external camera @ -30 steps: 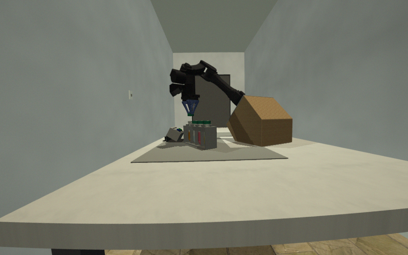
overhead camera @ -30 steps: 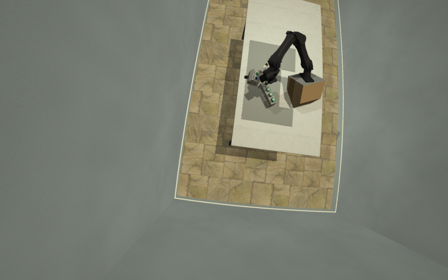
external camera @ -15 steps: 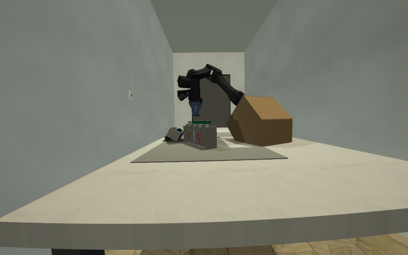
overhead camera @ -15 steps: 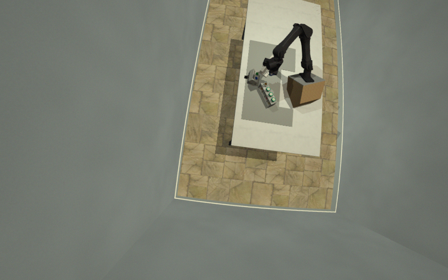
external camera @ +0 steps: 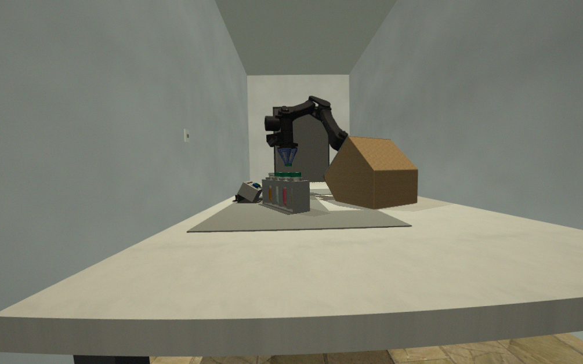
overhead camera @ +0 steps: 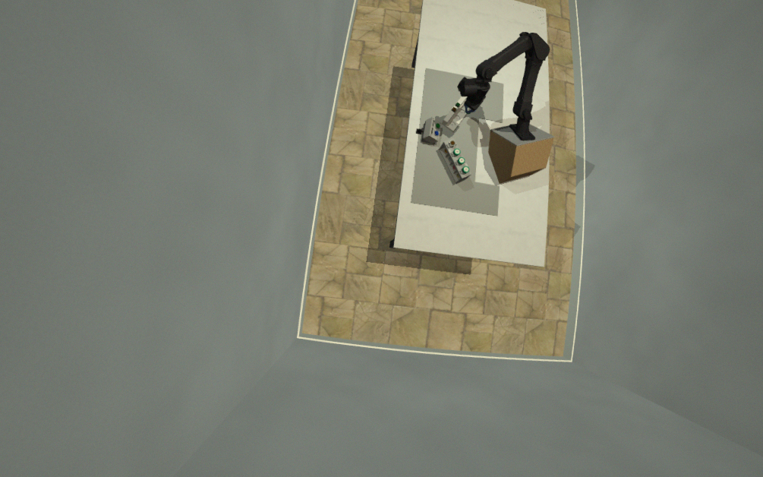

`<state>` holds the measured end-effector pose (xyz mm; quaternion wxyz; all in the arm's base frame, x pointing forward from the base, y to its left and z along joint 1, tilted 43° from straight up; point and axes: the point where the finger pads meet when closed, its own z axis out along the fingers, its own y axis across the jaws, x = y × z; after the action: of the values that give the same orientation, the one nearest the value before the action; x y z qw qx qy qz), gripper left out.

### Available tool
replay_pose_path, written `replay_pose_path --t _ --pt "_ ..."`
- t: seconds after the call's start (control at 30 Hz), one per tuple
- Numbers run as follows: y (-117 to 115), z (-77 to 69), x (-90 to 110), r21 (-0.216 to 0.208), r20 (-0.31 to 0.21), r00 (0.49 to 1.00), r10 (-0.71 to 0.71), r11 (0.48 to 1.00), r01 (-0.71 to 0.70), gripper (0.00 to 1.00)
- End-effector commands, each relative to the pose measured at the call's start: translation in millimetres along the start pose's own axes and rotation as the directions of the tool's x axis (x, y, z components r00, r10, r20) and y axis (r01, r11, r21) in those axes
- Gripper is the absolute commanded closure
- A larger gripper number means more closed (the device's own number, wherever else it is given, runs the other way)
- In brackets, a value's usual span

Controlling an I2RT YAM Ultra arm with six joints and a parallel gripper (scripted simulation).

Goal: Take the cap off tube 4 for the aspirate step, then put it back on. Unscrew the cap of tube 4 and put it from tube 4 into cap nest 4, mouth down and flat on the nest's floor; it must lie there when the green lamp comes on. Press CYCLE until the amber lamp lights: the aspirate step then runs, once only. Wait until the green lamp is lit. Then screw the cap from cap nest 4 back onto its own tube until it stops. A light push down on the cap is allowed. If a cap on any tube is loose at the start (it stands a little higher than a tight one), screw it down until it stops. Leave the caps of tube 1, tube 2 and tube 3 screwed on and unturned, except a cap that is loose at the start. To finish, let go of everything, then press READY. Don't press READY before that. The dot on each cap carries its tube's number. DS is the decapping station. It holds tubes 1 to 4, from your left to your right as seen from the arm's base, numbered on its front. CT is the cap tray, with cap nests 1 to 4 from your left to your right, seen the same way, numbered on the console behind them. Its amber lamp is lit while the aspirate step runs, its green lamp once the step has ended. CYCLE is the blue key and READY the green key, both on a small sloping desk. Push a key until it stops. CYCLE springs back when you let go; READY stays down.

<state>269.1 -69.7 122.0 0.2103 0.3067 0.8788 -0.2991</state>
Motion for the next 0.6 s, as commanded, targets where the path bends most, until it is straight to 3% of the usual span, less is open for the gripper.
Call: replay_pose_path --t 0.0,0.17,0.23,0.5,0.57 --pt "-24 -3.6 -3 -0.011 0.005 0.999 -0.052 0.999 0.052 1.00" --pt "-61 -6.4 -20 -0.024 0.025 0.999 -0.030 0.999 0.031 1.00" --pt "-61 -6.4 -20 -0.024 0.025 0.999 -0.030 0.999 0.031 1.00" --pt "-127 -11.9 -46 -0.026 0.057 0.998 -0.011 1.000 0.013 1.00" --pt "-127 -11.9 -46 -0.026 0.057 0.998 -0.011 1.000 0.013 1.00"
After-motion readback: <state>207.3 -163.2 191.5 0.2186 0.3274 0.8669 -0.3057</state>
